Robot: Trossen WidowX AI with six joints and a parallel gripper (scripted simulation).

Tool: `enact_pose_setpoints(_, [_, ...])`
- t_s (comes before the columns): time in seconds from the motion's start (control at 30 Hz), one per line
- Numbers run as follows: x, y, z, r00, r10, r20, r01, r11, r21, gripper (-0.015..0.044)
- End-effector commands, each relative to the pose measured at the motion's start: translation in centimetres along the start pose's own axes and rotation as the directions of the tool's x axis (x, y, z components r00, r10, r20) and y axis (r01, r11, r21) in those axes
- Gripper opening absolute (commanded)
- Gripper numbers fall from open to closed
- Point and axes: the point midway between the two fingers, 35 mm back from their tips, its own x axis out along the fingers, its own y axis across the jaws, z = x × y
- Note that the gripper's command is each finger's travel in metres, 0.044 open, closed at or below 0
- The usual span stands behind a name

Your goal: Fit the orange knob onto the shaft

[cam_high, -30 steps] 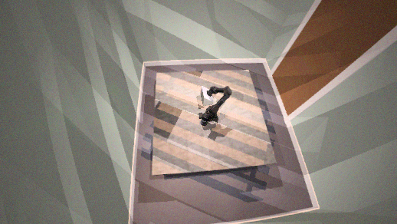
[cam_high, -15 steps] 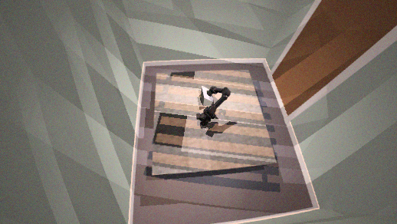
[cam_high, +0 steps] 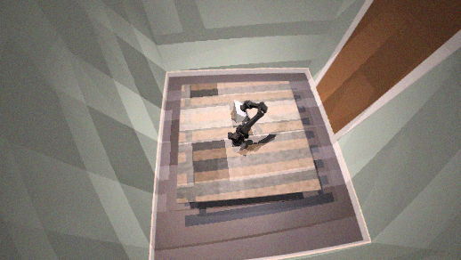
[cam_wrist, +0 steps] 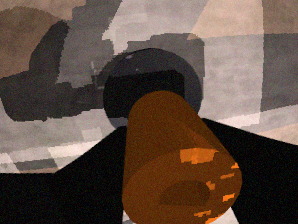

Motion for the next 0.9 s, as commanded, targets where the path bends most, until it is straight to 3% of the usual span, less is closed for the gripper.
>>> enact_pose_setpoints(0.0, [0.12, -0.08, 0.23, 1.0, 0.003, 0.008, -0.003, 1.0, -0.002, 0.0])
enact_pose_setpoints(0.63, [-0.25, 0.16, -0.09, 1.0, 0.003, 0.008, -0.003, 1.0, -0.002, 0.0])
enact_pose_setpoints(0.87, [-0.4, 0.24, -0.03, 1.0, 0.003, 0.008, -0.002, 0.98, -0.2, 0.0])
